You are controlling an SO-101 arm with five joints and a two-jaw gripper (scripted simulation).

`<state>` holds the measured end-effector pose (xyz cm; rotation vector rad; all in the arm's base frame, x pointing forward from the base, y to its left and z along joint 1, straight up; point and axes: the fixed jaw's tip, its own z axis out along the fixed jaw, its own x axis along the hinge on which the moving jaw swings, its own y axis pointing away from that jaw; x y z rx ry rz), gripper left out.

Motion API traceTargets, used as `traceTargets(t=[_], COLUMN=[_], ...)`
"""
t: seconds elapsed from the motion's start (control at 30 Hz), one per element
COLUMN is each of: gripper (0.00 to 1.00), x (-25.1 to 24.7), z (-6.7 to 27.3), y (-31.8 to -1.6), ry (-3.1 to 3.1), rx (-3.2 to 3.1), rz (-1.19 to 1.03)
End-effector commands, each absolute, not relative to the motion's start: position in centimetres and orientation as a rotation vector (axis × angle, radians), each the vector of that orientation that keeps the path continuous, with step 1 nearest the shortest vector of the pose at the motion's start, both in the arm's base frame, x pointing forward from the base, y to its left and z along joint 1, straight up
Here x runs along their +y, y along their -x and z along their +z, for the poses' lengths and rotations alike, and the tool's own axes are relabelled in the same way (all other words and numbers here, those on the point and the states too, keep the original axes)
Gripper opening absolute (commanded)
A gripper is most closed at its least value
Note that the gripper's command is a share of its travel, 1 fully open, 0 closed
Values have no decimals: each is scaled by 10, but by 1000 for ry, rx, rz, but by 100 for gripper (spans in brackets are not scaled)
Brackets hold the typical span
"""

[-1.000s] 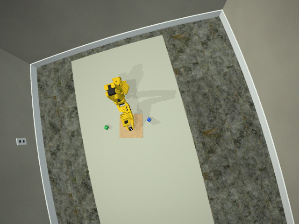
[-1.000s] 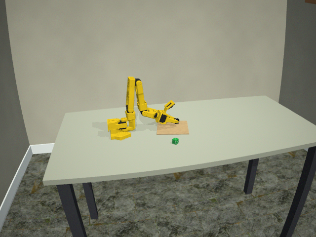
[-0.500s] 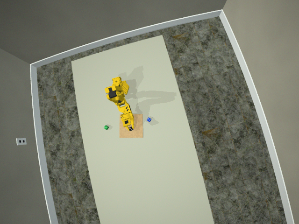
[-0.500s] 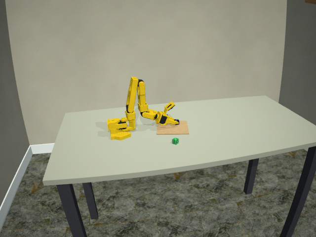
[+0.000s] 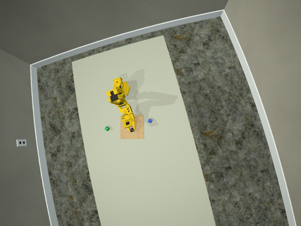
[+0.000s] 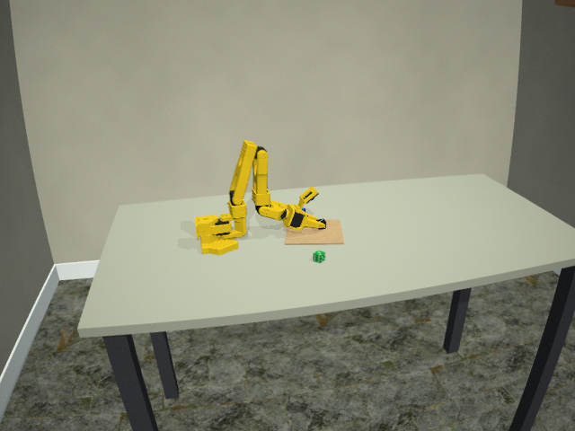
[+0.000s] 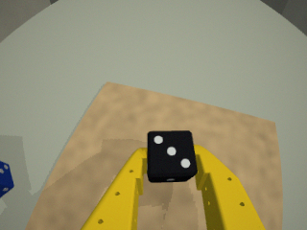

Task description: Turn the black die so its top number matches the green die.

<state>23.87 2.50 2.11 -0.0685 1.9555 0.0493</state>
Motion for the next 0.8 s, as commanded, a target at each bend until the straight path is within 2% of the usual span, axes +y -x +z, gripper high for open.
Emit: traceTargets(t=[0.0, 0.77], gripper=[0, 0], x=[25, 25], z=[30, 25], y=[-244, -244], ry=[59, 59], rx=[1905, 1905], rz=[51, 51])
